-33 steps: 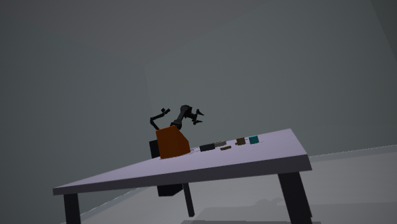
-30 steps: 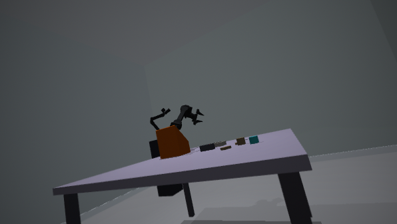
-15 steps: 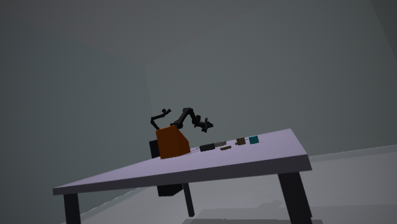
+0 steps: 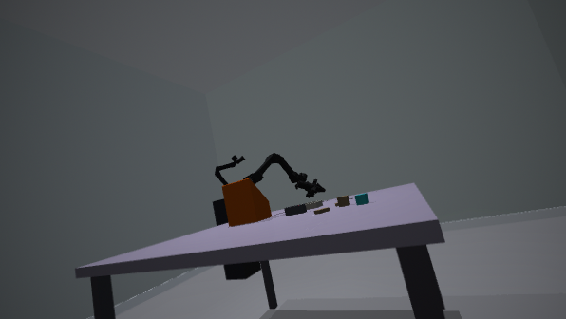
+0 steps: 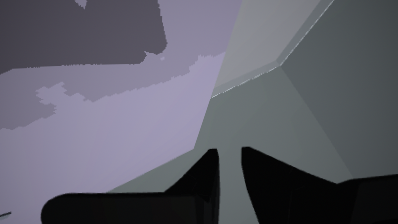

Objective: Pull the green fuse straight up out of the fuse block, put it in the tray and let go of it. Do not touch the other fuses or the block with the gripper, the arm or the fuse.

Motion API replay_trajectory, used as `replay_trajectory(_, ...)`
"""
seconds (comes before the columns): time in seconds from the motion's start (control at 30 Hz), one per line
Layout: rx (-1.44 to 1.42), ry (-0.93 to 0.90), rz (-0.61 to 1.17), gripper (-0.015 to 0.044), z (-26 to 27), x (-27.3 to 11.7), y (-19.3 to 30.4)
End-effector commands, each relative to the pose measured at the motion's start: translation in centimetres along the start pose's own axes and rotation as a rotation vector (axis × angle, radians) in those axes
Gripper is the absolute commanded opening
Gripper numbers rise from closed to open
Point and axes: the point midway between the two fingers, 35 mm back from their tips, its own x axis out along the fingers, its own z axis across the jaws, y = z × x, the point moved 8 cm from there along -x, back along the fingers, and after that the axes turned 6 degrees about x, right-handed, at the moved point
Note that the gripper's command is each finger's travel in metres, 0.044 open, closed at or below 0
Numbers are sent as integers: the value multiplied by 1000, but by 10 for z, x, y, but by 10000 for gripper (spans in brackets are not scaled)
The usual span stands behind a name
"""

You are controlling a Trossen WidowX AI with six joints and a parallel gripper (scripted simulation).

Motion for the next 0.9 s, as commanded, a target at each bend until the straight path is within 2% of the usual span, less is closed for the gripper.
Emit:
replay_trajectory(0.0,-64,-112,-21,61,46,38,30)
replay_trajectory(0.2,-106,-275,-51,61,107,72,74)
replay_trajectory(0.43,-81,-485,-70,61,180,91,134)
replay_trajectory(0.63,20,-665,-48,61,235,88,195)
replay_trajectory(0.87,182,-878,-88,61,307,65,254)
